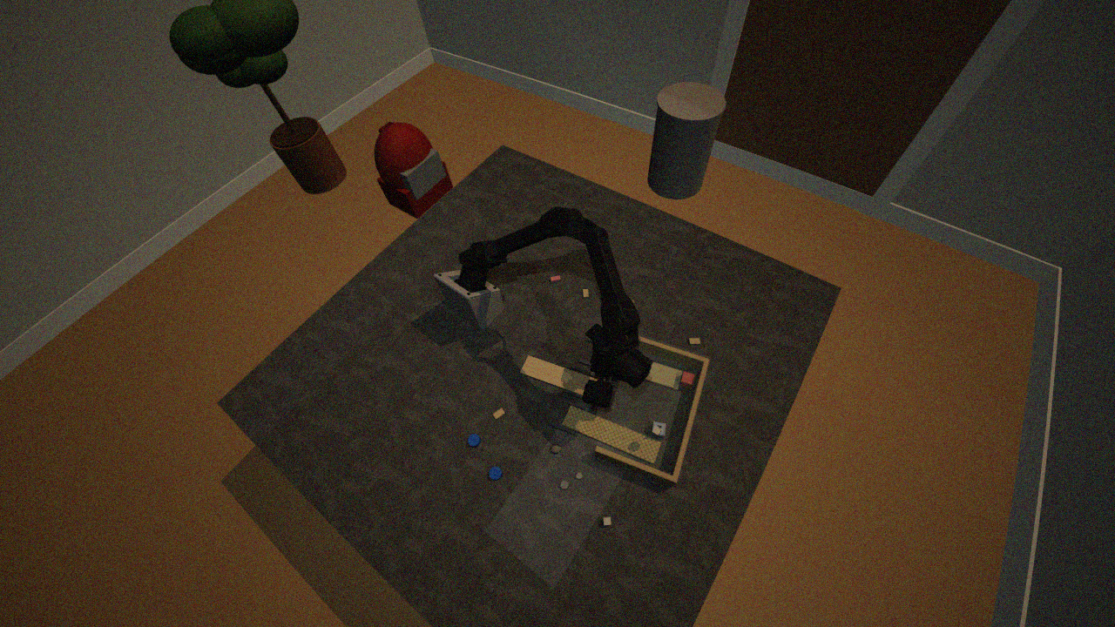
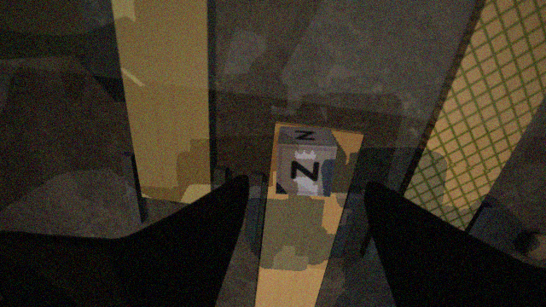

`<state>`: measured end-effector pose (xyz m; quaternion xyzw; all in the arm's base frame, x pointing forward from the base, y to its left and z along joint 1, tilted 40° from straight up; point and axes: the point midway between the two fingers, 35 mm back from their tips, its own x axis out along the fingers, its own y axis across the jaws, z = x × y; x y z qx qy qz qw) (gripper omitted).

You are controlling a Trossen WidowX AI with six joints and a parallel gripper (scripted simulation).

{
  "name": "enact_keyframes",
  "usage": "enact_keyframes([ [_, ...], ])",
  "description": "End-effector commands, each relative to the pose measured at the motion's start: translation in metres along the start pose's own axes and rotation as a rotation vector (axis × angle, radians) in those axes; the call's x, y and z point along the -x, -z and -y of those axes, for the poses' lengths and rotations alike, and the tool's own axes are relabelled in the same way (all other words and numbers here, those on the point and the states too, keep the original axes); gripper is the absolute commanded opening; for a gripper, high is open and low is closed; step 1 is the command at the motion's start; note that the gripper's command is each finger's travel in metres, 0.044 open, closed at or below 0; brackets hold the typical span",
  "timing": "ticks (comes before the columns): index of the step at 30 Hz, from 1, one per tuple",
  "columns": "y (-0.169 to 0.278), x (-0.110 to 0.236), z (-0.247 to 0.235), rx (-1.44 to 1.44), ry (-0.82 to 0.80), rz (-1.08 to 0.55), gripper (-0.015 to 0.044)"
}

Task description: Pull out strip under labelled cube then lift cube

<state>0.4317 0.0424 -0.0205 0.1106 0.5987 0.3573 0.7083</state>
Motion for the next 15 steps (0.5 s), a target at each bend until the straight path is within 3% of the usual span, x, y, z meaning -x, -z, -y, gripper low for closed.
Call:
enact_keyframes([
  [1, 0.002, -0.011, 0.0, -0.011, -0.009, -0.005, 0.025],
  [15, 0.002, -0.033, 0.0, -0.011, -0.01, -0.004, 0.025],
])
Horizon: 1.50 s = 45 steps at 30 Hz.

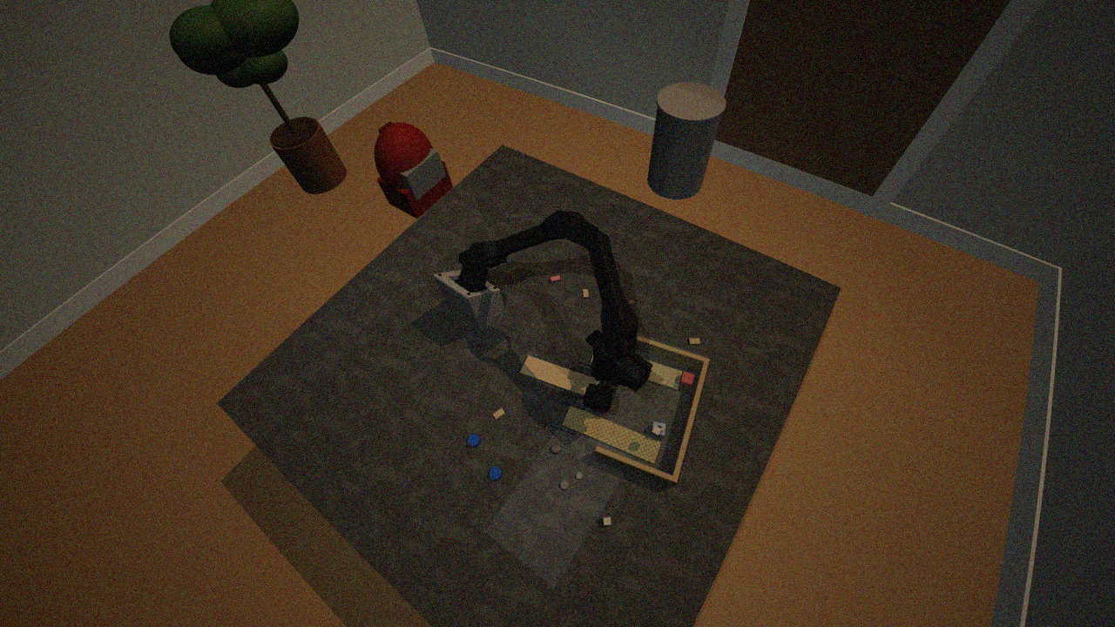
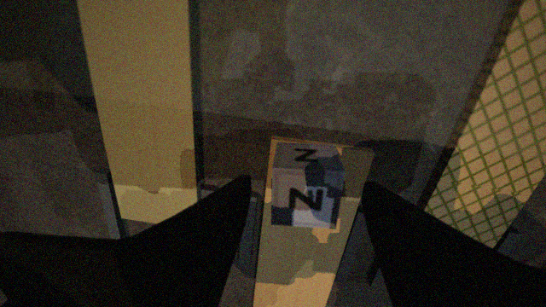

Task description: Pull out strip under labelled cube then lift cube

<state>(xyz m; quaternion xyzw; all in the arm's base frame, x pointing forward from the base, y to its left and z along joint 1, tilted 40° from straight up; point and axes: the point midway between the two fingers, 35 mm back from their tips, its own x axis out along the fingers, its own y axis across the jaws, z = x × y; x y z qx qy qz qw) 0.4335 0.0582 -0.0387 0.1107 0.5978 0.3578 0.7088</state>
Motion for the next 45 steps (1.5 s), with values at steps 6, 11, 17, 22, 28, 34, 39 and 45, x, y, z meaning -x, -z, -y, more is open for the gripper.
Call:
enact_keyframes([
  [6, 0.003, -0.019, 0.0, -0.012, -0.01, -0.006, 0.025],
  [11, 0.003, -0.02, 0.0, -0.012, -0.01, -0.006, 0.025],
  [17, 0.002, -0.017, 0.0, -0.004, -0.004, -0.005, 0.0171],
  [22, 0.002, -0.017, 0.0, -0.004, -0.004, -0.005, 0.0118],
  [28, 0.002, -0.017, 0.0, -0.004, -0.004, -0.005, 0.0039],
  [34, 0.016, -0.005, -0.004, -0.007, -0.005, -0.006, 0.0],
  [39, 0.033, 0.008, -0.009, -0.01, -0.006, -0.008, 0.0],
  [45, 0.055, 0.022, -0.016, -0.014, -0.008, -0.01, 0.0],
])
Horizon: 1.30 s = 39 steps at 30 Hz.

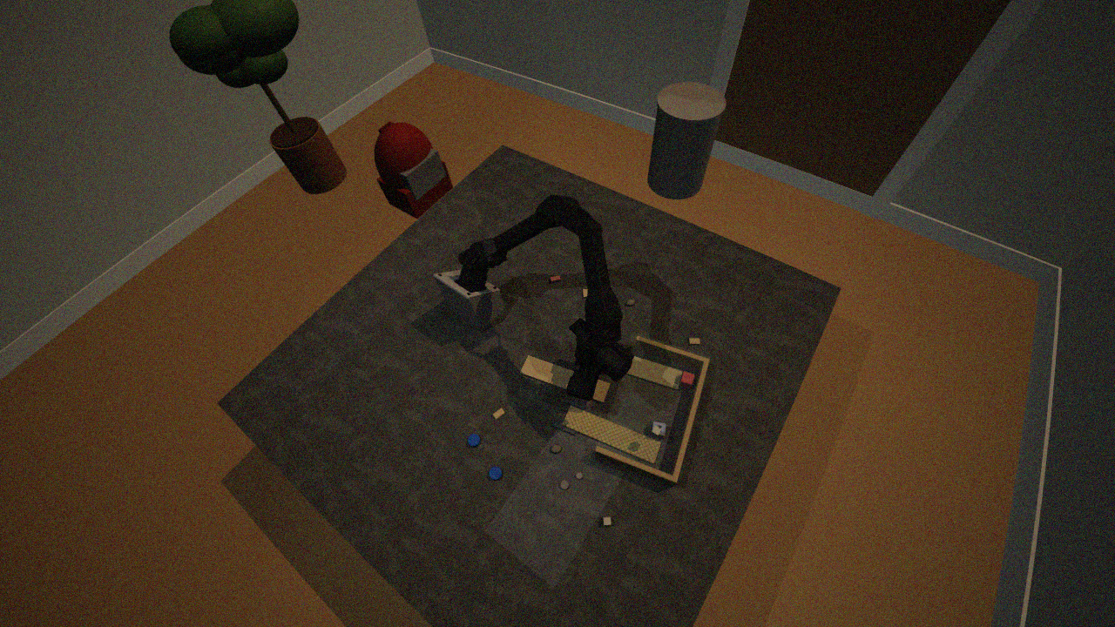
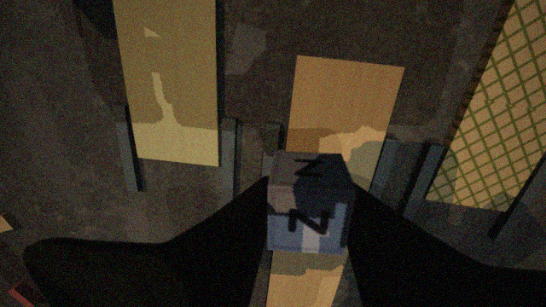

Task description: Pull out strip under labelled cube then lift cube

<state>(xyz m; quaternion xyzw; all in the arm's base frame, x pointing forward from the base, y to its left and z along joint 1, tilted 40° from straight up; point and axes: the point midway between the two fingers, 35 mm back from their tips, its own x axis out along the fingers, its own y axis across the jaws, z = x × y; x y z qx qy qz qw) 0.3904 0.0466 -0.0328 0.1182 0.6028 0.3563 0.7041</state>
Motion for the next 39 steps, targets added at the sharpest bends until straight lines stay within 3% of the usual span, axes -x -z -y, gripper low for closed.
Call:
enact_keyframes([
  [1, 0.016, 0.01, -0.006, 0.003, 0.001, -0.003, 0.0],
  [27, 0.082, 0.011, -0.027, 0.0, -0.001, -0.006, 0.0],
  [34, 0.081, 0.046, -0.027, -0.001, 0.001, -0.007, 0.0],
  [39, 0.081, 0.047, -0.027, -0.001, 0.001, -0.007, 0.0],
])
